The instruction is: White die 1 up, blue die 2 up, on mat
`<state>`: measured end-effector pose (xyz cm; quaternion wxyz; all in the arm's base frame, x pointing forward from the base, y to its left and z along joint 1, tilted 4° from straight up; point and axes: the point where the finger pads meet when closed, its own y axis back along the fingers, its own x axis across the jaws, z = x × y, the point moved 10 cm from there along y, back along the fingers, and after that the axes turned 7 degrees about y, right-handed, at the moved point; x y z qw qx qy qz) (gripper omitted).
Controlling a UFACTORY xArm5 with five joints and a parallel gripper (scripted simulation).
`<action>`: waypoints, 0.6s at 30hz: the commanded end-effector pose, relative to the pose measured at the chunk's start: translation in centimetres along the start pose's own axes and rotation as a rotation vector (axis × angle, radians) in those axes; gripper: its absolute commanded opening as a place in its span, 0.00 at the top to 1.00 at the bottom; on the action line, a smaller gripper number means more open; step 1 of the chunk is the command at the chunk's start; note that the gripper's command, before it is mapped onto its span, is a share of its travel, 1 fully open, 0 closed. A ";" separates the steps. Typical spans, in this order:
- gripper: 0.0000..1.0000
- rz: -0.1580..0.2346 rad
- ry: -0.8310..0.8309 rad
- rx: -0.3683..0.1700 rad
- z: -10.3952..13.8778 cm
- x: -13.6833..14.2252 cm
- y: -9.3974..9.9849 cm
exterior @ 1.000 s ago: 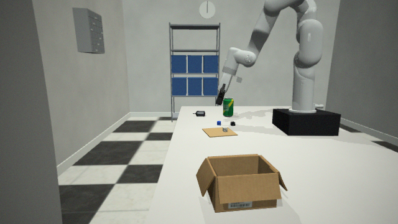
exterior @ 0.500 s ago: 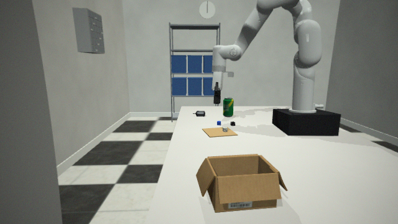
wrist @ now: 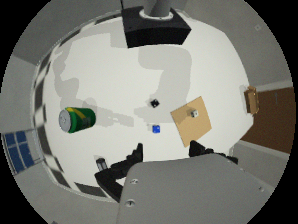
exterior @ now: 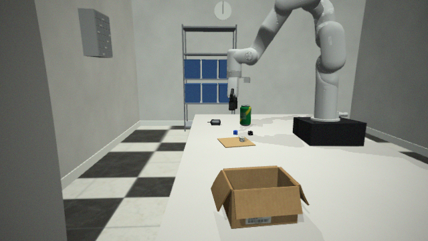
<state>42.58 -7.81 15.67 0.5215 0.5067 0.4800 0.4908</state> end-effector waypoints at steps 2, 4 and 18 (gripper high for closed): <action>0.00 -0.001 0.086 -0.002 -0.9 -0.2 -3.3; 0.00 -0.001 0.109 -0.002 -1.3 -0.3 -4.1; 0.64 -0.001 0.110 -0.002 -1.3 -0.3 -4.2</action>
